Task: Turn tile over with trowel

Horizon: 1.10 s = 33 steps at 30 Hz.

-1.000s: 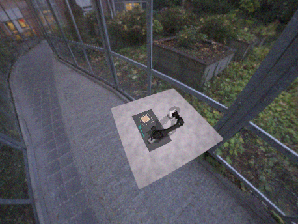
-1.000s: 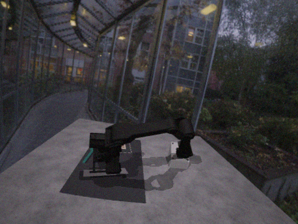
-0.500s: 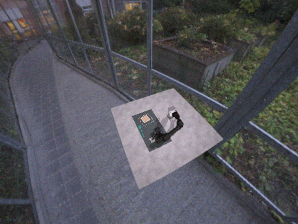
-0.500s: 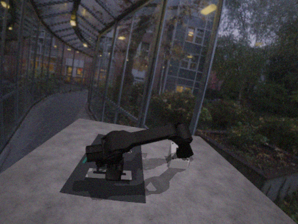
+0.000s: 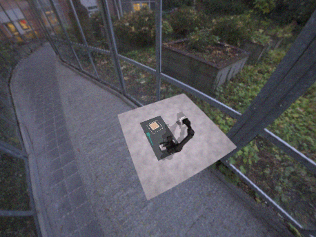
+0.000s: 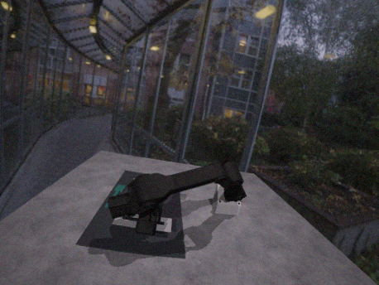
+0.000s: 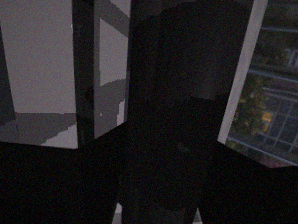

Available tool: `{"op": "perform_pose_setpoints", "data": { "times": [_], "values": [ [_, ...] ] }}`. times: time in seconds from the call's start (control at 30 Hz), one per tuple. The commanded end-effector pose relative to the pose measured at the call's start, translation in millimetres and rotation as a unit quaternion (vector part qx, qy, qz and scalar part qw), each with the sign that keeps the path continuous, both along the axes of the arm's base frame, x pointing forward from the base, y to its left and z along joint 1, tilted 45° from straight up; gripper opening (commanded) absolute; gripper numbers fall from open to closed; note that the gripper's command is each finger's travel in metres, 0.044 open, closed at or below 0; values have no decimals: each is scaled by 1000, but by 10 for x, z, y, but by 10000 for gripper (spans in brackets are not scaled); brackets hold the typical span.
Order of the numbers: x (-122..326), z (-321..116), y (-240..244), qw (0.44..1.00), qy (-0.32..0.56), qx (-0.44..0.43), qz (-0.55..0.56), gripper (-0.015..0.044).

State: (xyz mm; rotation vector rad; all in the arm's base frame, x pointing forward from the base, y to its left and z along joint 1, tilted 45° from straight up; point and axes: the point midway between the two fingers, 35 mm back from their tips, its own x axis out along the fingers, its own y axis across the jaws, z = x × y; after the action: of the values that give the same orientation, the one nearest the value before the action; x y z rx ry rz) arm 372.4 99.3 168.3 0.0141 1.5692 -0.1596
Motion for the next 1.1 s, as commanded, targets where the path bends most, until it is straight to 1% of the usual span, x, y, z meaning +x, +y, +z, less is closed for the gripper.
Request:
{"op": "perform_pose_setpoints", "data": {
  "times": [0.0,0.7,1.07],
  "values": [
    [16,0,-10,1000,0,-3,-9,0],
    [74,-198,215,999,22,16,-40,0],
    [74,-198,215,999,22,16,-40,289]
  ]
}}
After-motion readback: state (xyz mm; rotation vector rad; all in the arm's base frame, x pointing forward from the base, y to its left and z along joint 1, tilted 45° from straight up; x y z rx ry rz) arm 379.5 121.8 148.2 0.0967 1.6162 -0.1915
